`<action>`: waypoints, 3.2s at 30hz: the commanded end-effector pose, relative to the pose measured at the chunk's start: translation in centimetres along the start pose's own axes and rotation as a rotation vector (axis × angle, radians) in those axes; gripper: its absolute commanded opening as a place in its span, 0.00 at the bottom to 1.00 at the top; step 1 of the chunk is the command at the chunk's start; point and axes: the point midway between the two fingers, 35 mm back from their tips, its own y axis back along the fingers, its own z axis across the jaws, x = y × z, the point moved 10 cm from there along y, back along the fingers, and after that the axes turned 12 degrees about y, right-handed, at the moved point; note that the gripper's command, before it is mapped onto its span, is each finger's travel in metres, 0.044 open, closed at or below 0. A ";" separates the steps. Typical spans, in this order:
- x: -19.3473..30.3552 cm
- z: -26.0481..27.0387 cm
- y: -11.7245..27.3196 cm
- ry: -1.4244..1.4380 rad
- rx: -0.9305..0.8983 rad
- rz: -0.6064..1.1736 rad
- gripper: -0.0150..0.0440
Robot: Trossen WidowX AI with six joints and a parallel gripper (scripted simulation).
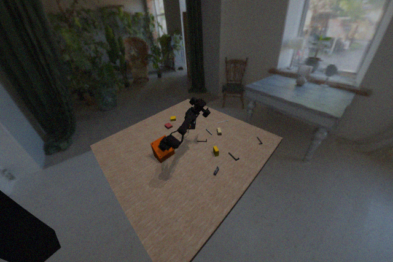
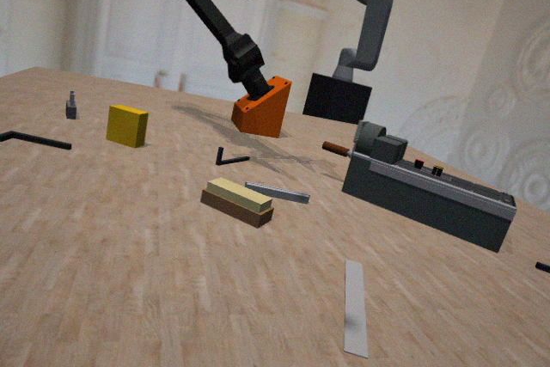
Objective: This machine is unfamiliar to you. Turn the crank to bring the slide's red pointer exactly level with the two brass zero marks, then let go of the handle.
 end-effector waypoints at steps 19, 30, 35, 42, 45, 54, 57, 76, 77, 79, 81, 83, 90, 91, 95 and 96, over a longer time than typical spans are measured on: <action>3.1 7.6 -9.5 0.263 -0.066 0.381 1.00; 5.8 11.8 -13.3 0.442 -0.051 0.535 1.00; 7.3 13.8 -14.9 0.540 -0.042 0.601 1.00; 10.0 16.7 -16.9 0.665 -0.019 0.685 1.00; 10.9 17.6 -17.4 0.708 -0.011 0.711 1.00; 15.4 15.8 -18.4 0.712 -0.010 0.713 1.00; 17.0 15.1 -18.6 0.712 -0.009 0.713 1.00; 17.1 15.1 -18.6 0.713 -0.009 0.713 1.00; 17.1 15.1 -18.6 0.713 -0.009 0.713 1.00; 16.7 15.3 -18.6 0.712 -0.009 0.713 1.00; 15.4 15.8 -18.5 0.710 -0.008 0.712 1.00; 14.0 16.4 -18.3 0.709 -0.006 0.712 1.00; 10.9 17.5 -17.5 0.706 -0.004 0.709 1.00; 10.8 17.3 -17.3 0.708 -0.011 0.709 1.00; 10.3 15.9 -15.7 0.718 -0.057 0.709 1.00; 10.2 15.5 -15.3 0.720 -0.069 0.709 1.00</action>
